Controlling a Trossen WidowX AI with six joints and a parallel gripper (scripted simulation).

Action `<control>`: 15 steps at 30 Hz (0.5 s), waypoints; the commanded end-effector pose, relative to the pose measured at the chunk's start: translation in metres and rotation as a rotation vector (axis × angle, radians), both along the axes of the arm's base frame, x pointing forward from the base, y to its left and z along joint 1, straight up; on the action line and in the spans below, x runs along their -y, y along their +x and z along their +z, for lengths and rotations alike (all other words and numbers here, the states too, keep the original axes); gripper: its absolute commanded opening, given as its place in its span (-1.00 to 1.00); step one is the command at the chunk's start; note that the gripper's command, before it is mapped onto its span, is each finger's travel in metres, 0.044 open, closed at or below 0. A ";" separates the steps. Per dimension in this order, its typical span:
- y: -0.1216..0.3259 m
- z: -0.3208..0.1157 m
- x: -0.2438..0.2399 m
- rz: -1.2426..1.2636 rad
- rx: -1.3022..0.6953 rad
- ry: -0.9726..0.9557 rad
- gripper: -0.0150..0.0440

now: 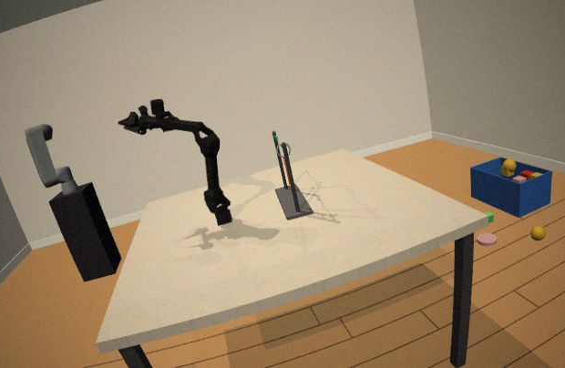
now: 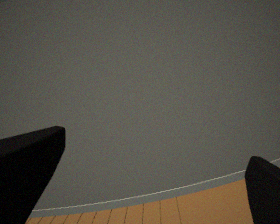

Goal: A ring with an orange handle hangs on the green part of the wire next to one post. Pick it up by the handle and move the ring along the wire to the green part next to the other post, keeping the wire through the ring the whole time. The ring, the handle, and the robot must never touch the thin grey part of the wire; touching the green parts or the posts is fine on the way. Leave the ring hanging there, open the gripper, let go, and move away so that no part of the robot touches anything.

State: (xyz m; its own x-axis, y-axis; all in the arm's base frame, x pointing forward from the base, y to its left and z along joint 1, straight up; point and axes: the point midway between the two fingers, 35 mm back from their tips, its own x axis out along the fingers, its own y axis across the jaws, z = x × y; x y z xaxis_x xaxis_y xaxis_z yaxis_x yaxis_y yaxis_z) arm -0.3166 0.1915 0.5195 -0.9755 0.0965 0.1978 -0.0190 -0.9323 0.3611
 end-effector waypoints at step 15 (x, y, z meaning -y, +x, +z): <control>0.104 -0.039 -0.085 -0.370 0.076 0.006 0.05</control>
